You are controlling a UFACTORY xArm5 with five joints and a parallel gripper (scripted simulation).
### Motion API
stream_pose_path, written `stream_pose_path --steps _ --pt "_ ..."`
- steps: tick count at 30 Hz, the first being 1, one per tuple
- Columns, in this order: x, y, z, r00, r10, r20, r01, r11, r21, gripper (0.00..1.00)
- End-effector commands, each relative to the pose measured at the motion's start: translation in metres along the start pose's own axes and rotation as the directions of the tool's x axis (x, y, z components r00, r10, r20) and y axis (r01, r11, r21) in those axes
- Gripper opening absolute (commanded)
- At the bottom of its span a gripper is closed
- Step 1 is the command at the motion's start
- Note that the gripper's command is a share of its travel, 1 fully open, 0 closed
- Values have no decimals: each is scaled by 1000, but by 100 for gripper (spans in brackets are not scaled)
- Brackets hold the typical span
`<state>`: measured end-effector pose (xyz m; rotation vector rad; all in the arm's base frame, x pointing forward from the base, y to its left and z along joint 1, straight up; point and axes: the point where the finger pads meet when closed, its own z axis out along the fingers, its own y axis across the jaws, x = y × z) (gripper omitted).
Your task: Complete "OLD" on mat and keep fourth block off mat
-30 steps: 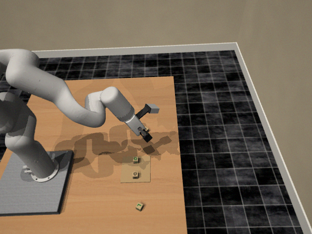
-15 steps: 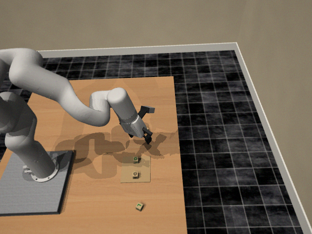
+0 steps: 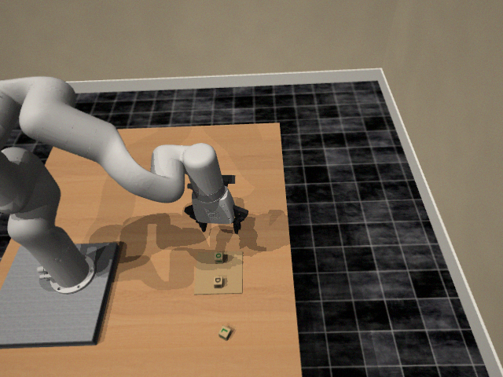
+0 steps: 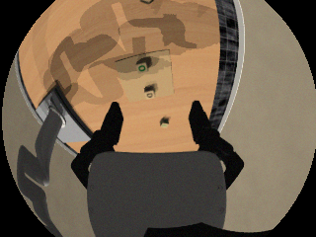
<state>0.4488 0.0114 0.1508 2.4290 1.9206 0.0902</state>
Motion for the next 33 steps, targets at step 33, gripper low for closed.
stream_pose_path --steps 33 --pt "-37 -45 -15 559 -787 -261 826 499 262 100"
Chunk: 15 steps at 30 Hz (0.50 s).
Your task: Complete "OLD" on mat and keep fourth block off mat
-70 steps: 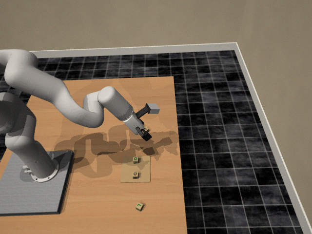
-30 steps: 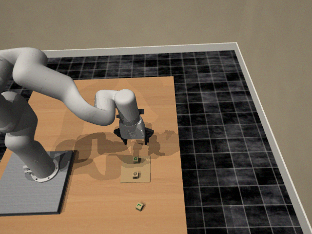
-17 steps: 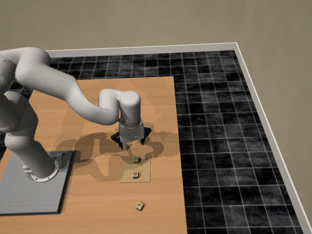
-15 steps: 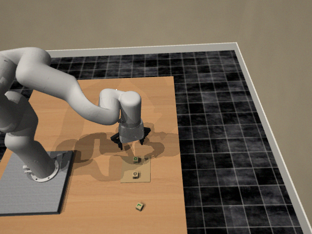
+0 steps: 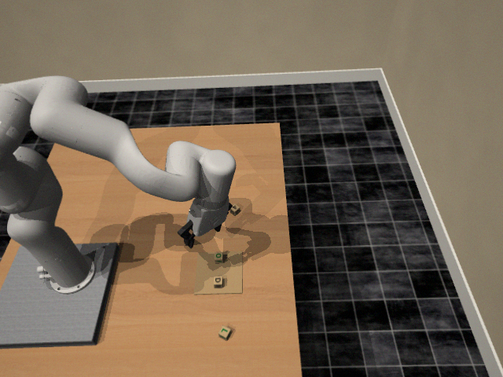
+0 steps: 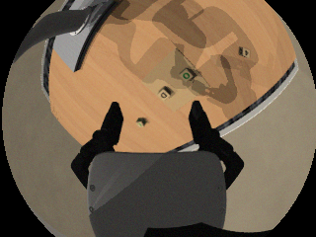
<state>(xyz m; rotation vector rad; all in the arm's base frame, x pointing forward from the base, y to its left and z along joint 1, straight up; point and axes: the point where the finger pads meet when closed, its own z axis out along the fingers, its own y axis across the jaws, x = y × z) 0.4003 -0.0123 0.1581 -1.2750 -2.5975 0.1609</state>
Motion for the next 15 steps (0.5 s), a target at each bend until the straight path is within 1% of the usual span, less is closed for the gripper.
stream_pose_path --steps 1,3,5,8,11,15 --pt "2 -7 -3 991 -128 -38 129 991 32 100" --pt "2 -7 -3 991 -128 -38 129 991 32 100" --pt "4 -14 -4 971 -226 -73 229 972 49 100" --pt "6 -19 -5 951 -293 -100 299 952 57 100" --pt "8 -25 -7 919 -371 -134 381 922 61 100" --pt "11 -32 -9 865 -468 -181 484 873 58 100"
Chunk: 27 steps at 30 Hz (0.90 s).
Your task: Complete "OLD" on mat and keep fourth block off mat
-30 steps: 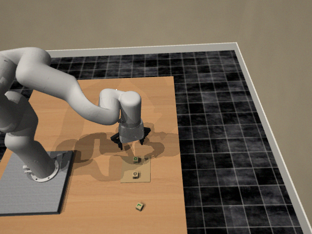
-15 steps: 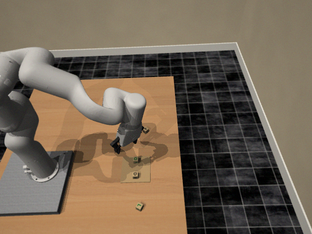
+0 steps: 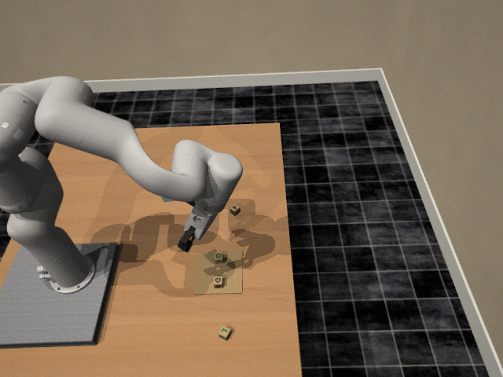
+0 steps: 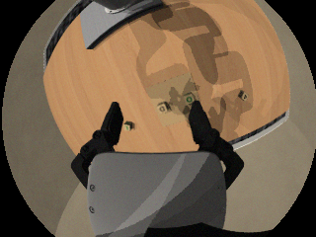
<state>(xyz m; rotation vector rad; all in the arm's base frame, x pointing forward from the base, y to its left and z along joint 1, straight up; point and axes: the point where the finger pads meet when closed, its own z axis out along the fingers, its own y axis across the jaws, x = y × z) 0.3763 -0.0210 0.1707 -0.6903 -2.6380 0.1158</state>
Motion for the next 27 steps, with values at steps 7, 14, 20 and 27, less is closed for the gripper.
stream_pose_path --steps 7,14,20,27 --pt "10 -10 -4 979 -190 -72 191 981 14 100" --pt "11 -11 -4 974 -210 -80 212 977 13 100" --pt "11 -11 -4 974 -210 -80 212 977 13 100" --pt "11 -11 -4 974 -210 -80 212 977 13 100"
